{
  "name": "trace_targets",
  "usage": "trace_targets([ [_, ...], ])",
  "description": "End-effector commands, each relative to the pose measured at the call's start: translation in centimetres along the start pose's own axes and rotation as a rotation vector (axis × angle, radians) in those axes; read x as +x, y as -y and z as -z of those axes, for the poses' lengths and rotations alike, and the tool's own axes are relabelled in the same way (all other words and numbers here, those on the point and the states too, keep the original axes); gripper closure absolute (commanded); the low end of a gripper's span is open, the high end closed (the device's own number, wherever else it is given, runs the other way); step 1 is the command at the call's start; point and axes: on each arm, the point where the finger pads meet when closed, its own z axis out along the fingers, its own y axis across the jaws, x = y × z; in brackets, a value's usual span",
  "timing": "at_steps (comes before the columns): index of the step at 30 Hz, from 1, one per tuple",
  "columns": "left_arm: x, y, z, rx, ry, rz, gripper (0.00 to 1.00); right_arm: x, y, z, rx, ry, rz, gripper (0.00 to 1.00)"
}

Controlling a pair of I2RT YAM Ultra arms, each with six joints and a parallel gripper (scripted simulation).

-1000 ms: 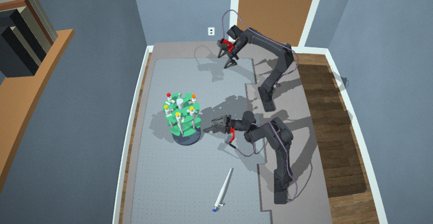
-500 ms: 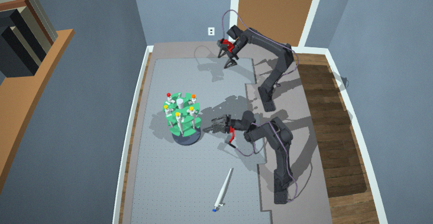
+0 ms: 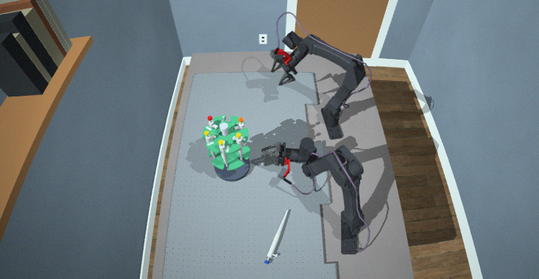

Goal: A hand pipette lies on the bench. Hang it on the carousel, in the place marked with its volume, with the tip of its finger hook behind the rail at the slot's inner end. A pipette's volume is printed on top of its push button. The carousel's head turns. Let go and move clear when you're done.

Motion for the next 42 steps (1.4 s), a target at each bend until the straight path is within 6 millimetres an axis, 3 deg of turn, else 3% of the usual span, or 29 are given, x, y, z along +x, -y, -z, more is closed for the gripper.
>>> trace_targets([
  [1,0.3,0.2,-1.3,-0.002,0.001,-0.016,0.51,-1.1,0.4,0.6,0.015,0.037,0.022,0.00],
  [39,0.1,0.2,-7.0,0.000,0.001,-0.015,0.51,-1.1,0.4,0.6,0.015,0.037,0.022,0.00],
  [42,0.1,0.6,-6.4,0.006,-0.001,-0.001,0.51,-1.1,0.4,0.6,0.015,0.037,0.022,0.00],
])
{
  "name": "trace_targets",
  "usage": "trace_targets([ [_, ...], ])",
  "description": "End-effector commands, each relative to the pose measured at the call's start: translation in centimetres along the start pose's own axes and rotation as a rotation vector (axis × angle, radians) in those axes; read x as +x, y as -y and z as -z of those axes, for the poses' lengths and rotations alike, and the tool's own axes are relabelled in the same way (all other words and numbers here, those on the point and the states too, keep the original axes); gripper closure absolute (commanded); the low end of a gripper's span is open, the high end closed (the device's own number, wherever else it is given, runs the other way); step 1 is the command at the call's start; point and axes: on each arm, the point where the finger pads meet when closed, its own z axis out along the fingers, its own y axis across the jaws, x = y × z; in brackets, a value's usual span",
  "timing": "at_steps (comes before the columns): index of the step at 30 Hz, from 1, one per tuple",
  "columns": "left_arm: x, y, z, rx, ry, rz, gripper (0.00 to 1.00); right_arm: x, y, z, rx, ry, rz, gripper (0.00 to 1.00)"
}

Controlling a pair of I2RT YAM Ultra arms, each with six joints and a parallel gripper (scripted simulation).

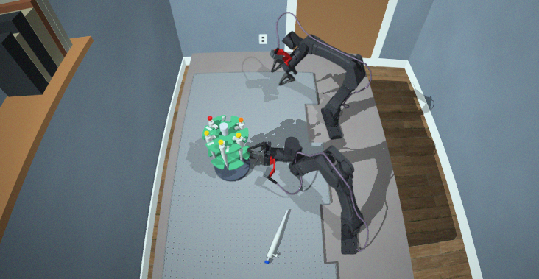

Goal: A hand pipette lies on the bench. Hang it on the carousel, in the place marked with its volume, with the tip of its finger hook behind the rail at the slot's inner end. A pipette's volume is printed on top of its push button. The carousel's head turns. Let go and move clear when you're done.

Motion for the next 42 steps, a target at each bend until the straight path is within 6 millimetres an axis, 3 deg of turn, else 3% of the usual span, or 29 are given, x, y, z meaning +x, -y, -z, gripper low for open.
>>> trace_targets([
  [1,0.28,0.70,-0.25,0.006,-0.005,0.001,0.51,-1.09,0.44,0.61,0.015,0.037,0.022,0.00],
  [7,0.28,0.70,-0.25,0.006,-0.005,0.001,0.51,-1.09,0.44,0.61,0.015,0.037,0.022,0.00],
  [8,0.44,1.16,-0.71,0.011,-0.007,-0.001,1.00,-1.09,0.44,0.61,0.015,0.037,0.022,0.00],
  [42,0.44,1.16,-0.71,0.011,-0.007,0.005,1.00,-1.09,0.44,0.61,0.015,0.037,0.022,0.00],
])
